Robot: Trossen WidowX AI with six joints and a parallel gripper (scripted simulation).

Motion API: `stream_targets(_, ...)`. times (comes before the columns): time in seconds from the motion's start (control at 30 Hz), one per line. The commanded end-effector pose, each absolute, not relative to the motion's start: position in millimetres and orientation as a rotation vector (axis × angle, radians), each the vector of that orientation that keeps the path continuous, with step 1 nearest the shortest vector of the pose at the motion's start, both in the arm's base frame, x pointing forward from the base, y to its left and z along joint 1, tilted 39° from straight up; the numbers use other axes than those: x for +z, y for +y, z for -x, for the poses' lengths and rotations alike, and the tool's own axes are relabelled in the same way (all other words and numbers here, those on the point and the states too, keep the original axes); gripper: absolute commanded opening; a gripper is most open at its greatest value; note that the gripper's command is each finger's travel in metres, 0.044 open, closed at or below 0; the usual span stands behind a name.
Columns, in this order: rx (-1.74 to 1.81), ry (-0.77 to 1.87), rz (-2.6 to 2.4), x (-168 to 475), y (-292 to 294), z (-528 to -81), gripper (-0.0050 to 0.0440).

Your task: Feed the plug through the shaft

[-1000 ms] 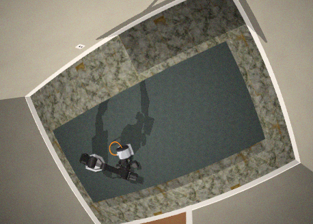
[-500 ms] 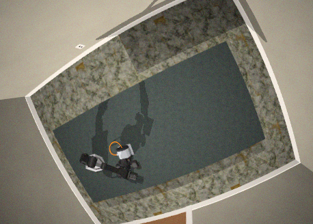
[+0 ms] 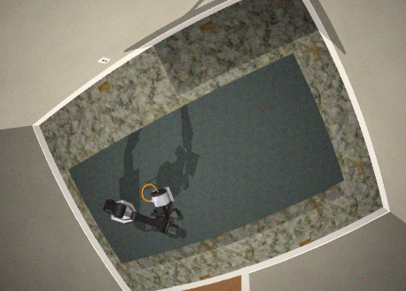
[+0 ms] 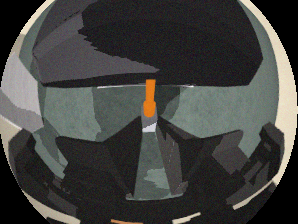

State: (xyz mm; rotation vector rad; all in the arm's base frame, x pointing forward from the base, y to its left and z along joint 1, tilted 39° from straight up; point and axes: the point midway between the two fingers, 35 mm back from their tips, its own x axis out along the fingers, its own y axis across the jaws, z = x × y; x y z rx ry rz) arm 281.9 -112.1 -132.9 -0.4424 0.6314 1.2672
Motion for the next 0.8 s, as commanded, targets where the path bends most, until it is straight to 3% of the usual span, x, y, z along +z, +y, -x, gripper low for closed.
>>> stream_targets(0.0, 1.269, 0.632, 0.443, -136, -115, -281, 0.0000)
stream_targets(0.77, 1.266, 0.630, 0.434, -158, -138, -275, 0.0000)
